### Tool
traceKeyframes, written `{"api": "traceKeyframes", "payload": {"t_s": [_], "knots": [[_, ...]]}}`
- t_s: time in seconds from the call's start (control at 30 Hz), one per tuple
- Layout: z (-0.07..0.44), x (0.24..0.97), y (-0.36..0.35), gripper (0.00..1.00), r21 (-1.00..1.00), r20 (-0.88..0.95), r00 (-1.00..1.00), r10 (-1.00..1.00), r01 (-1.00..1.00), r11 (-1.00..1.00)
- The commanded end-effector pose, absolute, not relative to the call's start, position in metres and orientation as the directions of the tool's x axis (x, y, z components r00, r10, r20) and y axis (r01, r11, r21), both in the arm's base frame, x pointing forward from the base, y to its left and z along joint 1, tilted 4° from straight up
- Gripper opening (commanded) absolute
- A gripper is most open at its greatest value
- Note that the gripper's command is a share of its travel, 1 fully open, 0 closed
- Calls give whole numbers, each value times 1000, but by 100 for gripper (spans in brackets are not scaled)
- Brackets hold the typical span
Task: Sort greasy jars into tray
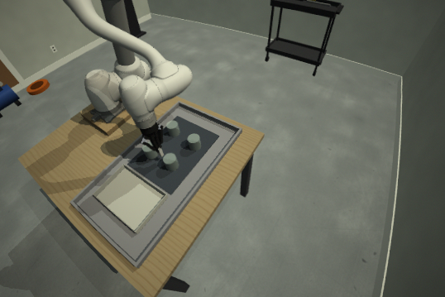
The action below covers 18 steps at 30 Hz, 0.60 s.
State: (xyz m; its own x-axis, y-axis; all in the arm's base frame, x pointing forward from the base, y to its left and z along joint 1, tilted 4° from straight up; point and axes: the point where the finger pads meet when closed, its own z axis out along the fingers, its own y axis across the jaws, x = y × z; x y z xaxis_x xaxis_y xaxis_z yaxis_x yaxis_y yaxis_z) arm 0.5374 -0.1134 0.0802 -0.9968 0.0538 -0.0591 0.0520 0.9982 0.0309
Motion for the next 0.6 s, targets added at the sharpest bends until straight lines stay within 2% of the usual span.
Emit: {"api": "traceKeyframes", "payload": {"t_s": [0.0, 0.57], "knots": [[79, 538, -113, 0, 31, -59, -997, 54, 52, 998], [80, 539, -113, 0, 31, -59, -997, 54, 52, 998]]}}
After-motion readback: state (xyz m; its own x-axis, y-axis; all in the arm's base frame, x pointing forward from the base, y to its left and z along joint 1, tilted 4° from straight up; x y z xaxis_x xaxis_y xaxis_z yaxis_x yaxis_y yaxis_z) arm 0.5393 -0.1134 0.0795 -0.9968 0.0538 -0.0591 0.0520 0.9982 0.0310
